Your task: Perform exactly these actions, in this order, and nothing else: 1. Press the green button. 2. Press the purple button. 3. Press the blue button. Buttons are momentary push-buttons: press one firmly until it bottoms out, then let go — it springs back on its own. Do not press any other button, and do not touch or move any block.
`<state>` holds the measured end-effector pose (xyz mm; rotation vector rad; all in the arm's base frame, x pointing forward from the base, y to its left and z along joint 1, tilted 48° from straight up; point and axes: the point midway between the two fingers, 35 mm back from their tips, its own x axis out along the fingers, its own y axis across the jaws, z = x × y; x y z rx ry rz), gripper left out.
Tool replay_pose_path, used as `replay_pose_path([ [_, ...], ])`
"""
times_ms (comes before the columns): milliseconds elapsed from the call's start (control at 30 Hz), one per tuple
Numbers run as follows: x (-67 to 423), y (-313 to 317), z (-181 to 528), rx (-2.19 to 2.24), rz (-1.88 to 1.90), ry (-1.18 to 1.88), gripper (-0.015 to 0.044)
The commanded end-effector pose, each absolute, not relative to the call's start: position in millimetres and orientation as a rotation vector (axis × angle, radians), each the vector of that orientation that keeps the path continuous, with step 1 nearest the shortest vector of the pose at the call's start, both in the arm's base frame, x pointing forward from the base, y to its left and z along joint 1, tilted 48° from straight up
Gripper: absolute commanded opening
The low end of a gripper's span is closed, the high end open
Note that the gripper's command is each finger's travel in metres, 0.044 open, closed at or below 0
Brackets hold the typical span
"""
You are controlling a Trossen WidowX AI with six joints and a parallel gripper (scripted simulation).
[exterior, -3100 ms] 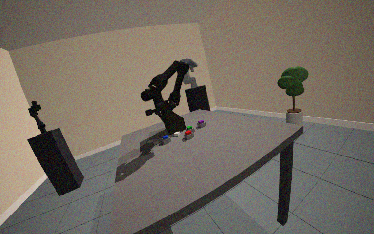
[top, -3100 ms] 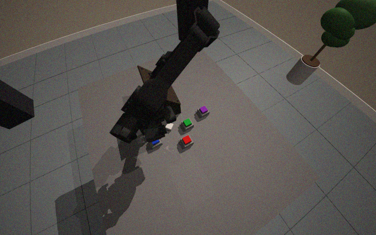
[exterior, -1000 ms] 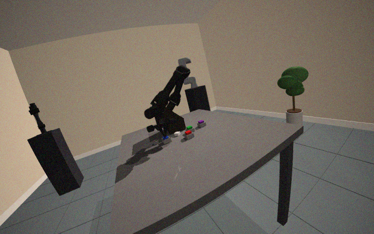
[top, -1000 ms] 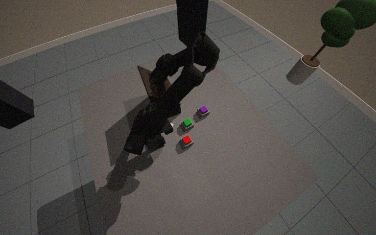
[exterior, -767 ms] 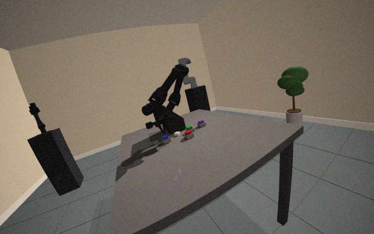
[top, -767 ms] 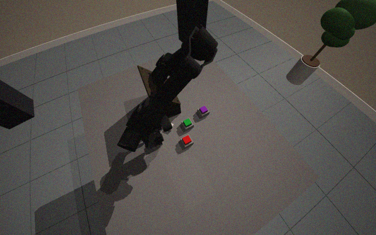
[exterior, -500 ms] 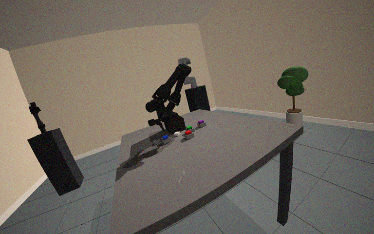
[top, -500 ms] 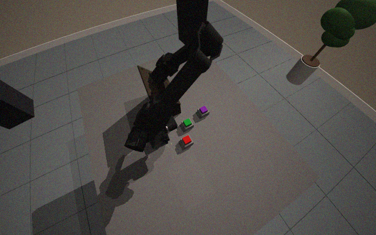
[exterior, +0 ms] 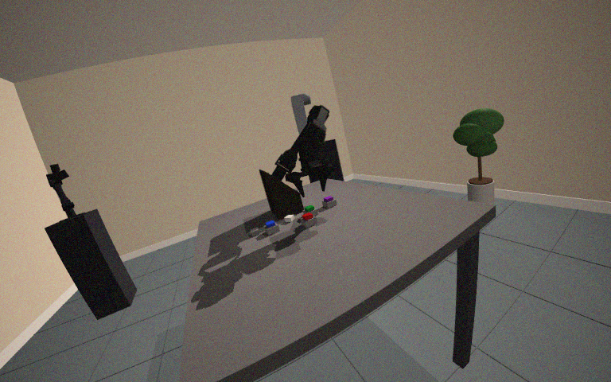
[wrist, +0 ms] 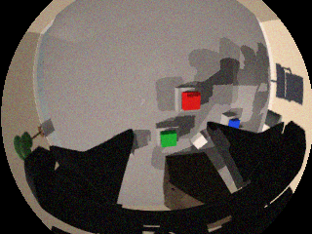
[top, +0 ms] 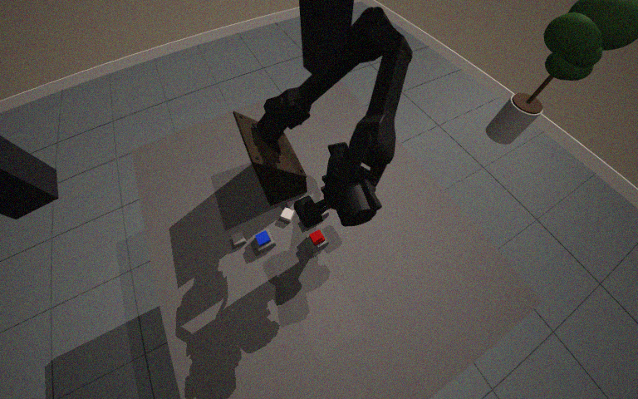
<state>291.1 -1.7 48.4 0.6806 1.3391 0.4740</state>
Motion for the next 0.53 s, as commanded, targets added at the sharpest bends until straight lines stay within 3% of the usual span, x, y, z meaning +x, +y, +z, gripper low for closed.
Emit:
replay_pose_path([
  [0,285,35,101,0.704,0.481,1.324,0.04],
  [200,258,80,158,0.744,0.507,1.32,0.04],
  [500,253,86,166,0.751,0.512,1.32,0.04],
])
